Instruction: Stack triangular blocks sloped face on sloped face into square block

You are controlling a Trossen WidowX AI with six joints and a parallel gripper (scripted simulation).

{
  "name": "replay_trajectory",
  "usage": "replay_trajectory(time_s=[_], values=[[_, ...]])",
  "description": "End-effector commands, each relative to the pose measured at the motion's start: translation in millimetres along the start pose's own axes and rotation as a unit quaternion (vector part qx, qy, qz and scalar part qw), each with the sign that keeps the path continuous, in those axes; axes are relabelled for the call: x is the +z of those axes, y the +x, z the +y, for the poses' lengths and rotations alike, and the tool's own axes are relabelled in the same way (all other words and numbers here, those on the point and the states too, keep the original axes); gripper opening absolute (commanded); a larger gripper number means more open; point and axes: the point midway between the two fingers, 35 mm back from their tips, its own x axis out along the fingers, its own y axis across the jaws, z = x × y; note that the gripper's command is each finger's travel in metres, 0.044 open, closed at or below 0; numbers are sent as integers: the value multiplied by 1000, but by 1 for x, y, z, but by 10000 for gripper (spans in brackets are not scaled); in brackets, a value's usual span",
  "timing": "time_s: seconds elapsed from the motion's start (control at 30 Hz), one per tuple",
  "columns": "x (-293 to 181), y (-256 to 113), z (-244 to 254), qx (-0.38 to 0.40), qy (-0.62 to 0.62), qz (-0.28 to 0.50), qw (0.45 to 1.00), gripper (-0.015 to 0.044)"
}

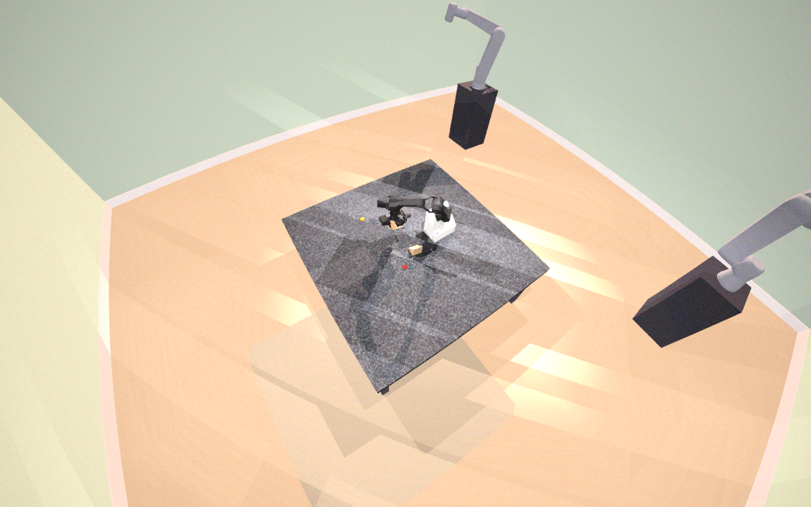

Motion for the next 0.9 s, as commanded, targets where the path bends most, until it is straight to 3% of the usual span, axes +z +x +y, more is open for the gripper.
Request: replay_trajectory(time_s=[0.0, 0.87], values=[[11, -10, 4, -1, -6, 4, 1000, 0], [90, -56, 72, 1, -4, 2, 1000, 0]])
